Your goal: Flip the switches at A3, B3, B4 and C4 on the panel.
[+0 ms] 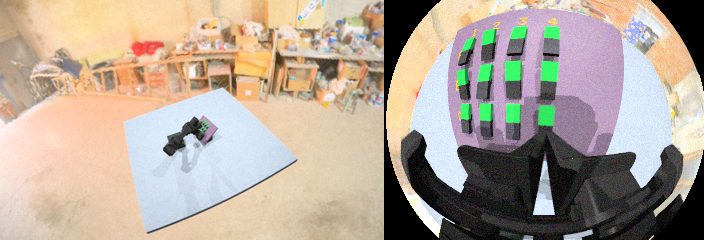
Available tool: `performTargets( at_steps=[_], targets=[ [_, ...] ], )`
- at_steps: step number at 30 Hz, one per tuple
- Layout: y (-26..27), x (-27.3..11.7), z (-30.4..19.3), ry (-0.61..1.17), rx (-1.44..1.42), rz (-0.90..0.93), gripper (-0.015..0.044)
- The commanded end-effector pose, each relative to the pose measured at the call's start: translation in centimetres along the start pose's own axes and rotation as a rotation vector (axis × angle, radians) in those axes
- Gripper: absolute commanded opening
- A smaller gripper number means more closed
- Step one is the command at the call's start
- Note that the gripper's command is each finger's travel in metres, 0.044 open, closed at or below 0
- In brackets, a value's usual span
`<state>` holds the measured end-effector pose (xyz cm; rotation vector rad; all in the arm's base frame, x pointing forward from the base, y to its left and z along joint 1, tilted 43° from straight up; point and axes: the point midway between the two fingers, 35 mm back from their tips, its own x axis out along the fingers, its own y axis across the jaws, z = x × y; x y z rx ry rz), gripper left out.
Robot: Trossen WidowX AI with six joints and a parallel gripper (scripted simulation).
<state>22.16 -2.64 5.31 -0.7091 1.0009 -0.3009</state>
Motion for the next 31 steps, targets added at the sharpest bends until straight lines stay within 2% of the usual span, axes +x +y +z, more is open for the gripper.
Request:
performTargets(
  at_steps=[1,8,15,23,31],
  targets=[
    [0.1,-0.5,0.1,0.005,0.001,0.005,0.0000],
    [0.2,-6.3,0.2,0.028,-0.005,0.008,0.0000],
    [0.2,-6.5,0.4,0.028,-0.005,0.007,0.0000],
    [4.7,-7.0,5.1,0.026,-0.002,0.009,0.0000],
    [4.8,-7.0,5.2,0.026,-0.002,0.009,0.0000]
  ],
)
